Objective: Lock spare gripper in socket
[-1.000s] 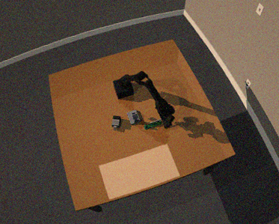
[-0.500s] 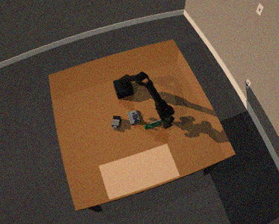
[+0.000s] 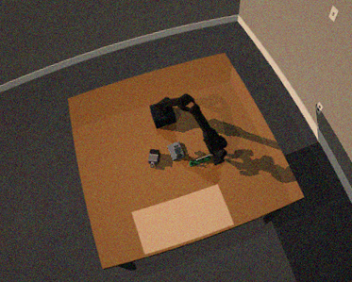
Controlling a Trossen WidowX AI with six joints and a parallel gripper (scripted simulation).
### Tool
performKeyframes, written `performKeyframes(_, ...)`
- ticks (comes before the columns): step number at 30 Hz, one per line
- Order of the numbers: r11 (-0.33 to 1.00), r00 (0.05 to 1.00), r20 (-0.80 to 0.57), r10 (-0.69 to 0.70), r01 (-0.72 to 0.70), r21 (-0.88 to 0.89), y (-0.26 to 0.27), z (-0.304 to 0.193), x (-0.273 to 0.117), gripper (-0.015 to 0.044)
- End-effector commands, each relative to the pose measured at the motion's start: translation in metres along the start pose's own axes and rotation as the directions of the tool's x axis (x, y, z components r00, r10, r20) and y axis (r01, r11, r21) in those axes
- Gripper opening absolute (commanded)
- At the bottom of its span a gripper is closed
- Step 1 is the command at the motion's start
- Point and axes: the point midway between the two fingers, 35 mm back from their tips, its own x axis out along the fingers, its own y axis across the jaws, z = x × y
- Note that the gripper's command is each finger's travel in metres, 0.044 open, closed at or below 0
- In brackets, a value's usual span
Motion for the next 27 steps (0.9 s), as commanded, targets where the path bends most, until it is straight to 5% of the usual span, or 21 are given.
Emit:
performKeyframes(1, 1.000, 1.000, 0.003, -0.007, 0.007, -0.003, 0.000, 0.003, -0.011, 0.0200)
performKeyframes(27, 0.996, 0.996, -0.038, 0.086, -0.085, 0.037, 0.017, 0.005, -0.043, 0.0200)
